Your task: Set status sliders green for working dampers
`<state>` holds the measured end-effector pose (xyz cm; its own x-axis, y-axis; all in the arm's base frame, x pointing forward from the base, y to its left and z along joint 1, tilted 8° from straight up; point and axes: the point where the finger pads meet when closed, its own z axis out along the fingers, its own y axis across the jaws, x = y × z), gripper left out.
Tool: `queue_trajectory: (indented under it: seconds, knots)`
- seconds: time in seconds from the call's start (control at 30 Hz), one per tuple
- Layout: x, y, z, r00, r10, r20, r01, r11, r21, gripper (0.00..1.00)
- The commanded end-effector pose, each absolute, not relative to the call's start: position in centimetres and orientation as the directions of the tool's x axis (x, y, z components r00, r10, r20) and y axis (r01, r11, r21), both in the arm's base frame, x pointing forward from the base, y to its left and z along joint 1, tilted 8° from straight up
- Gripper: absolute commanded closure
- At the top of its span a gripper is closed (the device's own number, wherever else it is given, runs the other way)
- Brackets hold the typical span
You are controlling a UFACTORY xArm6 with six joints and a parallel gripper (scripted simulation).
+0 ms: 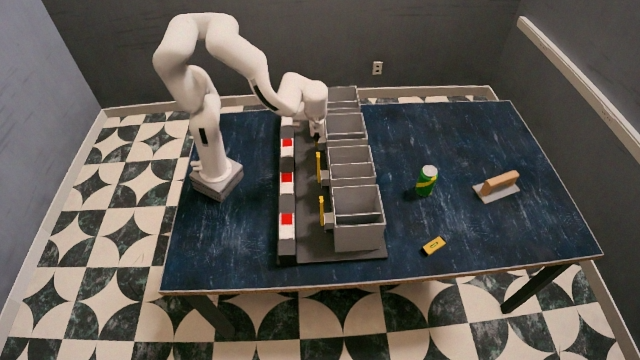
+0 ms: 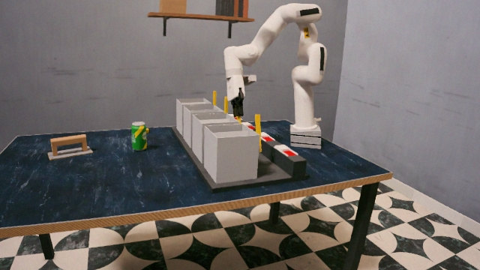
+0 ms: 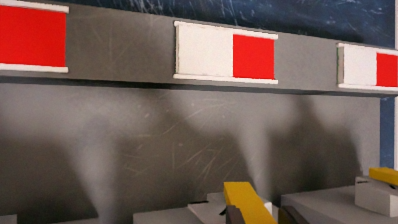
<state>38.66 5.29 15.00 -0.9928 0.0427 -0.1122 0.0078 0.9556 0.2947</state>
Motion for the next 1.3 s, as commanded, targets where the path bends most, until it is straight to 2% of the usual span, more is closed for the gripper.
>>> queue_trajectory:
  seconds: [0.0,1.27]
  knots:
    - [38.8,5.3,15.2,-0.992,0.043,-0.116,0.007,0.957,0.291,0.81]
    - [38.8,7.4,15.6,-0.992,0.043,-0.116,0.033,0.996,0.081,0.81]
